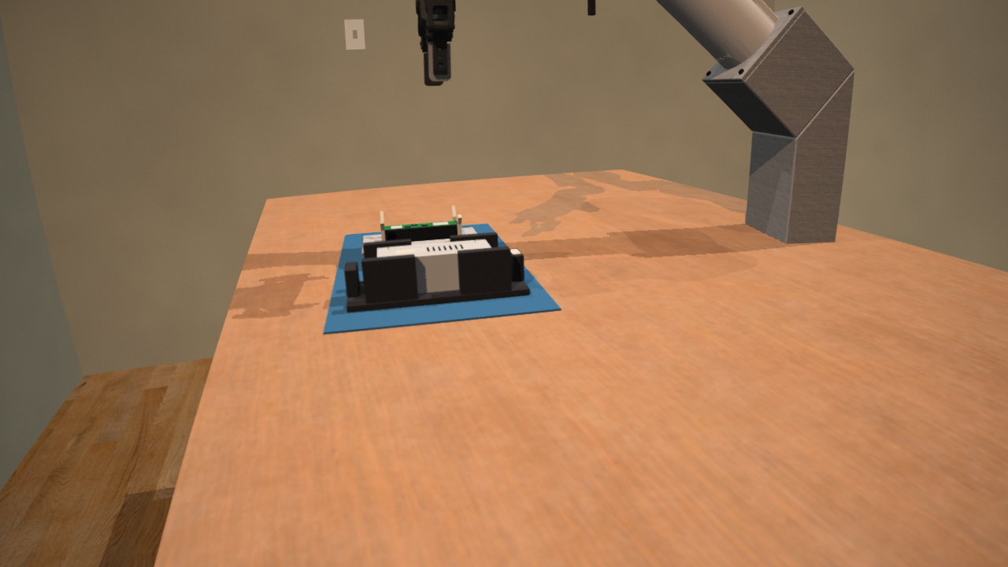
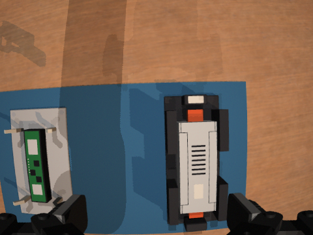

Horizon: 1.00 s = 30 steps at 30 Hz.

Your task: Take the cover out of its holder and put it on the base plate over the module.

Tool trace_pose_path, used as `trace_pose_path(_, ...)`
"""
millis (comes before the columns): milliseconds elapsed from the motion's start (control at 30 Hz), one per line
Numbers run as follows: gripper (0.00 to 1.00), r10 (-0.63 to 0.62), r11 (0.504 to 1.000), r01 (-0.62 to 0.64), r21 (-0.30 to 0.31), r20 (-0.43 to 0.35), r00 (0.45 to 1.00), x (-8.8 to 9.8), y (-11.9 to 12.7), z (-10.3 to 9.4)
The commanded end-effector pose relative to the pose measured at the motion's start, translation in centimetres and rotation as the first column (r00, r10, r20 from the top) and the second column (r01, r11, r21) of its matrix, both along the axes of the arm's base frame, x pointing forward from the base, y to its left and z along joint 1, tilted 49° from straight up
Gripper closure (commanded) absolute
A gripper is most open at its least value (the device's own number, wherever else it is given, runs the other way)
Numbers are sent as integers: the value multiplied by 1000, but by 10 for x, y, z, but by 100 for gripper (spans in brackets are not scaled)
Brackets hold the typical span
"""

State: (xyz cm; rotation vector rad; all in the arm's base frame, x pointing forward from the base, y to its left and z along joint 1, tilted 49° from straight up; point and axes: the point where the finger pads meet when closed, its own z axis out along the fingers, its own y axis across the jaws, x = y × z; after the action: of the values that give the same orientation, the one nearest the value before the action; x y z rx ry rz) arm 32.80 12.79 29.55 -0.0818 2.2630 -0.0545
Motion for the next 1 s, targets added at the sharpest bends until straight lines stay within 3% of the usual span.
trace_pose_path(0, 0, -10, 999, 9, -36, -19, 1000, 14, 7, -16)
trace_pose_path(233, 0, -10, 999, 9, -36, -19, 1000, 14, 7, -16)
trace_pose_path(567, 0, -9, 999, 9, -35, -19, 1000, 57, 38, -39)
trace_pose_path(800, 0, -9, 999, 9, -35, -19, 1000, 57, 38, -39)
trace_pose_path(967, 0, -9, 999, 8, -32, -17, 1000, 74, 51, -49)
